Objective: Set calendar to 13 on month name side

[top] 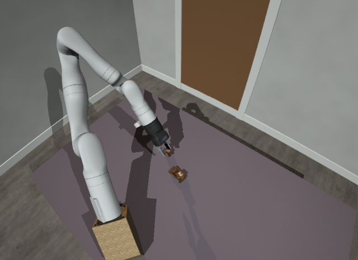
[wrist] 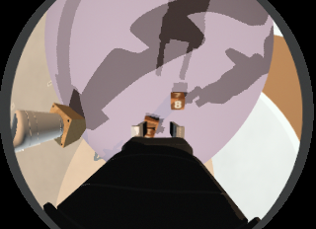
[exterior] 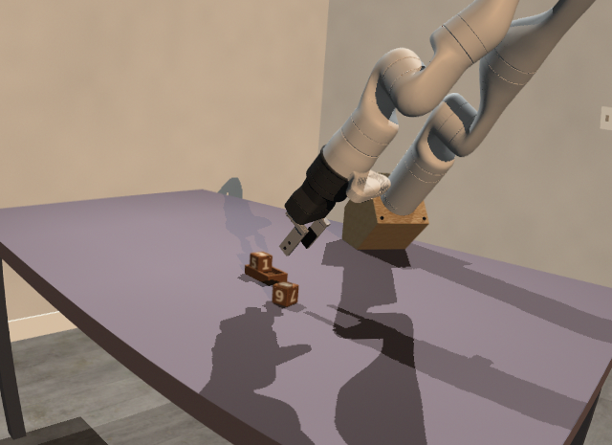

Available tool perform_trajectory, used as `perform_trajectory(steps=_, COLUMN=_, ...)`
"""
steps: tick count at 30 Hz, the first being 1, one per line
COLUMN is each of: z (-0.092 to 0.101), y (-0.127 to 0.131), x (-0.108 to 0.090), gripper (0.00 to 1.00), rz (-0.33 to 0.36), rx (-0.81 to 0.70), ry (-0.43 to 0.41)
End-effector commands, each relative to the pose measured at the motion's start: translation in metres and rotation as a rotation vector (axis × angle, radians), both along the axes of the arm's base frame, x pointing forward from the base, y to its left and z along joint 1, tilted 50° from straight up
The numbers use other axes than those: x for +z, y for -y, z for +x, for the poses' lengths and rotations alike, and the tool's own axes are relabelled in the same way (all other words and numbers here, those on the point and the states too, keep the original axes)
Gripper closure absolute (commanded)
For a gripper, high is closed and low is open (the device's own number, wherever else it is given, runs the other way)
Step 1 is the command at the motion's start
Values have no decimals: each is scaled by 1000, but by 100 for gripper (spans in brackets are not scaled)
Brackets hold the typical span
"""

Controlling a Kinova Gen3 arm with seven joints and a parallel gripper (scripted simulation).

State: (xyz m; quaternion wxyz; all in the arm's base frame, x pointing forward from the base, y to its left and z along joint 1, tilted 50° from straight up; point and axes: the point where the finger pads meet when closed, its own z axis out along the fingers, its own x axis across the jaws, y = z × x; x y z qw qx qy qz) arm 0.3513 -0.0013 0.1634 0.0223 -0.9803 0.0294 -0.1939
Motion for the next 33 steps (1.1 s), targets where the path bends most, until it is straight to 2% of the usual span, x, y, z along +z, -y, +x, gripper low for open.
perform_trajectory(steps=1, z=1, y=-2, x=1, gripper=10, rz=-9, rx=4, ry=2)
perform_trajectory(steps=33, z=14, y=-1, x=9, gripper=10, rz=-81, rx=-29, ry=50)
